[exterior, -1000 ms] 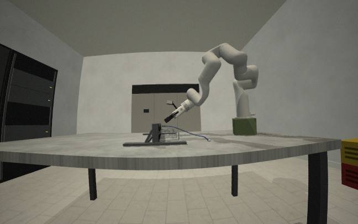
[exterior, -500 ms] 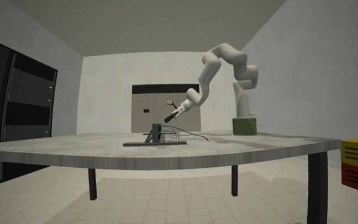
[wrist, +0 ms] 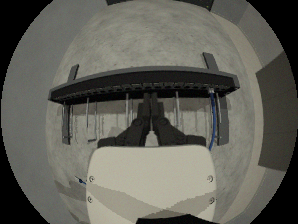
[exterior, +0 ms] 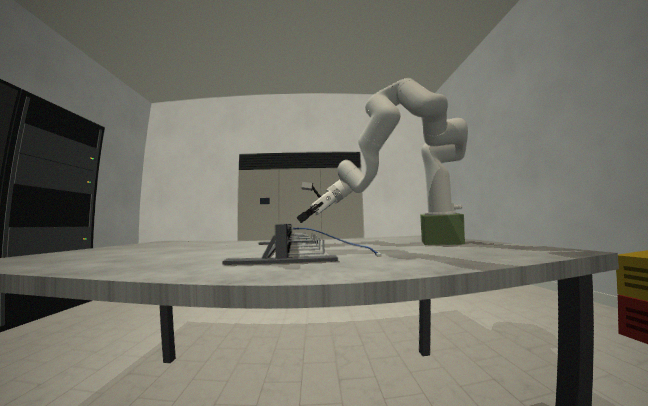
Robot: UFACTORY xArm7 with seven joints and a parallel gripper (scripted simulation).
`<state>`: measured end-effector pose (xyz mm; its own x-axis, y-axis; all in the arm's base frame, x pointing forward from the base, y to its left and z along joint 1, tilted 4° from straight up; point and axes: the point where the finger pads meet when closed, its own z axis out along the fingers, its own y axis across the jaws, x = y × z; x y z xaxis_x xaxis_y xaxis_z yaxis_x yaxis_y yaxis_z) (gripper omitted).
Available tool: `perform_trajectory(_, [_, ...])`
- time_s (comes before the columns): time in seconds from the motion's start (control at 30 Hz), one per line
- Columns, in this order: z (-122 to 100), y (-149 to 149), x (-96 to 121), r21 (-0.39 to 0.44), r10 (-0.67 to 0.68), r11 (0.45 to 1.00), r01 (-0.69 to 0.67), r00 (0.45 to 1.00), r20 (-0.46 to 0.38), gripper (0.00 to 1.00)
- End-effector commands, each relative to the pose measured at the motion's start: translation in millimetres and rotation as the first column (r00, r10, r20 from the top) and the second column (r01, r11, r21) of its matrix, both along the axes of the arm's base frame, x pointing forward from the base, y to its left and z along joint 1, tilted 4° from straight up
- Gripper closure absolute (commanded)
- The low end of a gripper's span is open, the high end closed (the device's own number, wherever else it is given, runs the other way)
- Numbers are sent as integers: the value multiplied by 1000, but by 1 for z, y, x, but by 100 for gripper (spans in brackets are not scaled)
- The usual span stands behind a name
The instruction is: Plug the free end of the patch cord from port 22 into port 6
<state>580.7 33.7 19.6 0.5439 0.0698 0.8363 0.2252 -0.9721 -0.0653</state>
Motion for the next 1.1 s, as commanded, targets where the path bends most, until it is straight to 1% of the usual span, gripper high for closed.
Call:
perform_trajectory(0.0, [2,-1,1,0,-1,1000,1,1000,3,100])
perform_trajectory(0.43, [2,-1,1,0,-1,1000,1,1000,3,100])
perform_trajectory(0.63, [4,-2,-3,0,-1,1000,1,1000,3,100])
perform_trajectory(0.8, [17,-7,-22,0,-1,1000,1,1000,3,100])
perform_trajectory(1.07, [52,-21,-74,0,-1,1000,1,1000,4,100])
